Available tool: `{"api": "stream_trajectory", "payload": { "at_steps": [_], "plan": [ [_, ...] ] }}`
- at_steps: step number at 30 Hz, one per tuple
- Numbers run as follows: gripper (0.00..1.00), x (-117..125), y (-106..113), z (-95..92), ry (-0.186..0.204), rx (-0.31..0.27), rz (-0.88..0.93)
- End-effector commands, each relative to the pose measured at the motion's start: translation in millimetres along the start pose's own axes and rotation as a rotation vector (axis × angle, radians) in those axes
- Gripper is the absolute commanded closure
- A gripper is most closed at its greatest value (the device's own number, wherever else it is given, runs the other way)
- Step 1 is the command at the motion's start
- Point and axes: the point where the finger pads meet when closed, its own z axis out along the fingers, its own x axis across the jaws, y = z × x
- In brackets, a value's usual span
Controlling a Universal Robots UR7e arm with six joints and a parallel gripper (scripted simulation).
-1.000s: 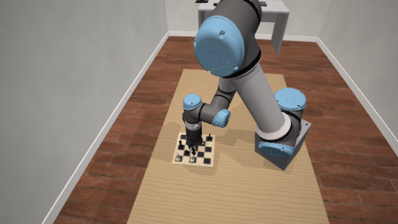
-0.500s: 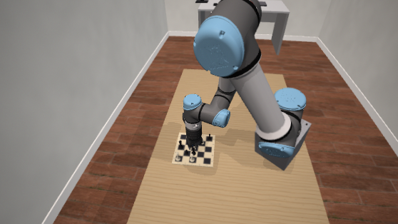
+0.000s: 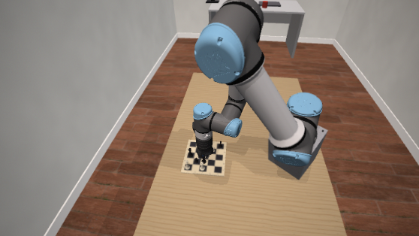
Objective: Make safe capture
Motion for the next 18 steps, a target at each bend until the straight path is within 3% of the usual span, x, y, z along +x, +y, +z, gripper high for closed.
{"api": "stream_trajectory", "payload": {
  "at_steps": [1, 18],
  "plan": [
    [0.21, -0.4, -0.4, 11.7, -0.001, 0.001, 0.000],
    [0.21, -0.4, -0.4, 20.1, -0.001, 0.001, 0.000]
  ]
}}
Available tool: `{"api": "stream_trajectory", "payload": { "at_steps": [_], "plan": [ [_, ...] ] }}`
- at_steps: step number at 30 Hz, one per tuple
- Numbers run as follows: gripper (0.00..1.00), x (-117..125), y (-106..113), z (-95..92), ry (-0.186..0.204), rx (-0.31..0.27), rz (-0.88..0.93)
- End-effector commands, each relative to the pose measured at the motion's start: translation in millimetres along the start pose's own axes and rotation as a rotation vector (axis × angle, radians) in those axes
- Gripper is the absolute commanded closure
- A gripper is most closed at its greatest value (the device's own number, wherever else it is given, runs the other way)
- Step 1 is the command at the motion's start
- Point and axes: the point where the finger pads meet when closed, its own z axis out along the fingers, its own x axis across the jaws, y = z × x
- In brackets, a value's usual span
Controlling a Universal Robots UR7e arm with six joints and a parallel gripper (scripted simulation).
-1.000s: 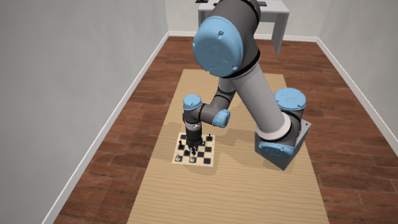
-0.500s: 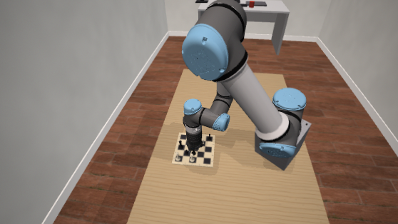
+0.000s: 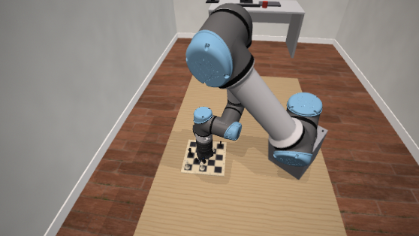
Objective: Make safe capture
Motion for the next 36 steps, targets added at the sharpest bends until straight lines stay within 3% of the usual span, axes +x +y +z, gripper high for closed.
{"api": "stream_trajectory", "payload": {
  "at_steps": [1, 29, 30, 36],
  "plan": [
    [0.21, -0.4, -0.3, -0.2, -0.001, 0.001, 0.000],
    [0.21, -0.4, -0.3, -0.2, -0.001, 0.001, 0.000],
    [1.00, -0.4, -0.3, -0.2, -0.001, 0.001, 0.000],
    [1.00, -0.4, -0.3, -0.2, -0.001, 0.001, 0.000]
  ]
}}
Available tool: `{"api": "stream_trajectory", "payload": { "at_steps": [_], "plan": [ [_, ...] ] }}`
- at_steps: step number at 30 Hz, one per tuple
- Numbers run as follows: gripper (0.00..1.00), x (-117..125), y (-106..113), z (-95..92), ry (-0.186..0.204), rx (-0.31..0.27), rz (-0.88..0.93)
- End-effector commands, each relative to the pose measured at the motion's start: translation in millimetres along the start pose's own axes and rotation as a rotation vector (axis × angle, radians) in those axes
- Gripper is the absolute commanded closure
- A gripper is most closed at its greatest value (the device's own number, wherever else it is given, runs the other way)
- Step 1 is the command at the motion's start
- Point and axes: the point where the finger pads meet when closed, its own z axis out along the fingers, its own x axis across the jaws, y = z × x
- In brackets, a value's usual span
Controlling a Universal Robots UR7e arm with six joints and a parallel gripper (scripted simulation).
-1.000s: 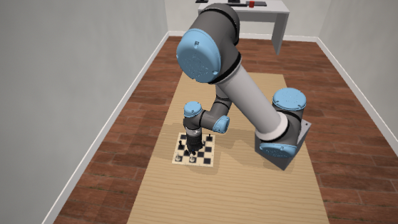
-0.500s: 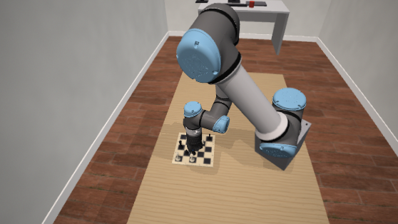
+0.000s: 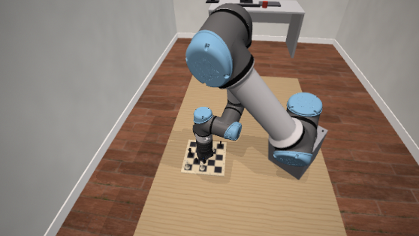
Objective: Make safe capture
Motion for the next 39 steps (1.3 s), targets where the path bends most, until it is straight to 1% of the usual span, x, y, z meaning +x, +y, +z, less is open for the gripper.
{"api": "stream_trajectory", "payload": {
  "at_steps": [1, 30, 39],
  "plan": [
    [1.00, -0.3, -0.3, -0.3, -0.001, 0.001, 0.000],
    [1.00, -0.3, -0.3, -0.5, -0.001, 0.001, 0.000],
    [1.00, -0.3, -0.3, -6.2, -0.001, 0.001, 0.000]
  ]
}}
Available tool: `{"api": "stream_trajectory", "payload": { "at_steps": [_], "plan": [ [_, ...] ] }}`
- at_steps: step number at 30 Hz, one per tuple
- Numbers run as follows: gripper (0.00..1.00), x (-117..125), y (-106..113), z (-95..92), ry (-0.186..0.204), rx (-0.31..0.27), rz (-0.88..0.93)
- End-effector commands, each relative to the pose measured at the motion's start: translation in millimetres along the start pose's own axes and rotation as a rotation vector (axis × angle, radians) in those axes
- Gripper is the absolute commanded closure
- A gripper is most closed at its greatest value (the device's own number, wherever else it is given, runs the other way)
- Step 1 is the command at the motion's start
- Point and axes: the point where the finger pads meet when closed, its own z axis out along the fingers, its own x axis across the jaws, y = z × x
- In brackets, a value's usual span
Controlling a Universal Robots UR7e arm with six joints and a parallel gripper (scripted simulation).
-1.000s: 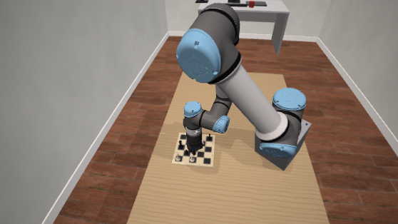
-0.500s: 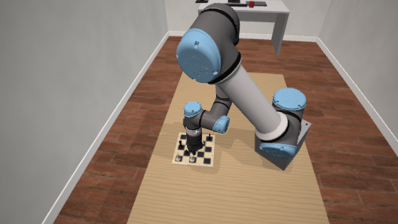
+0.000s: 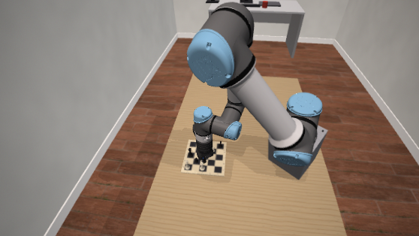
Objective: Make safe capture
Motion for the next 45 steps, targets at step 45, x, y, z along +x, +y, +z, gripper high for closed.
{"api": "stream_trajectory", "payload": {
  "at_steps": [45],
  "plan": [
    [1.00, 0, 0, -97.2, -0.001, 0.001, 0.000]
  ]
}}
